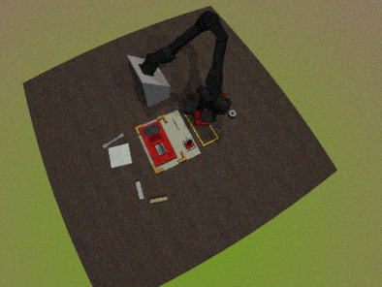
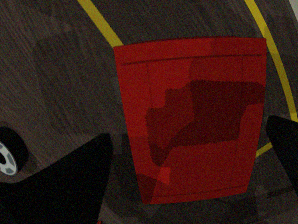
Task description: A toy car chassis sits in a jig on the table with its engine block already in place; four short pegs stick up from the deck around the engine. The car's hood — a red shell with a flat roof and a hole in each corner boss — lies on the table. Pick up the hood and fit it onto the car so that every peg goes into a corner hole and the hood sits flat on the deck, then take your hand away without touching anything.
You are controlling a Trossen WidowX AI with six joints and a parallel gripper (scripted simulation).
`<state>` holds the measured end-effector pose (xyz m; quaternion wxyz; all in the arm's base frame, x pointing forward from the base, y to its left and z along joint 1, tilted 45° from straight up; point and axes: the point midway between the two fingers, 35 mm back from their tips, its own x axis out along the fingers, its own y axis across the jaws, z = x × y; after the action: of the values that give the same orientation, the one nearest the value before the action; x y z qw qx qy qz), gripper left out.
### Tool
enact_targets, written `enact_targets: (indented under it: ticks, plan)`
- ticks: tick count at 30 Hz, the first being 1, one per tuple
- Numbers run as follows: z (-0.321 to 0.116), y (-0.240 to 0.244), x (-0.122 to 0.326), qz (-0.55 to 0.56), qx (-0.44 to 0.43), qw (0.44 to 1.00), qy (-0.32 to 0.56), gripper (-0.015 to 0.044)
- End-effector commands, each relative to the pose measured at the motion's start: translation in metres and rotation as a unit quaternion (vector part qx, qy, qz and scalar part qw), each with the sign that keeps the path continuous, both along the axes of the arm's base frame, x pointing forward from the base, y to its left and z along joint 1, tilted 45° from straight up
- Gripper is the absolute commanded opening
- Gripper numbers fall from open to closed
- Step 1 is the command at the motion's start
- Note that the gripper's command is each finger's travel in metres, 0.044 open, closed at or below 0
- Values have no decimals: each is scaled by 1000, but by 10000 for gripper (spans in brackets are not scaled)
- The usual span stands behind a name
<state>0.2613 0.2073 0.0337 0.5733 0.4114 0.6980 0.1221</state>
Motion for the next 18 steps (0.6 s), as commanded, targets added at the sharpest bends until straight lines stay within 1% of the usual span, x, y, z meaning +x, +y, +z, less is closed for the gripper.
enact_targets:
  ticks: [1,18]
  plan:
    - [-3,1,-1,-2,-3,1000,3,440]
    - [-9,7,-1,-2,-3,1000,3,440]
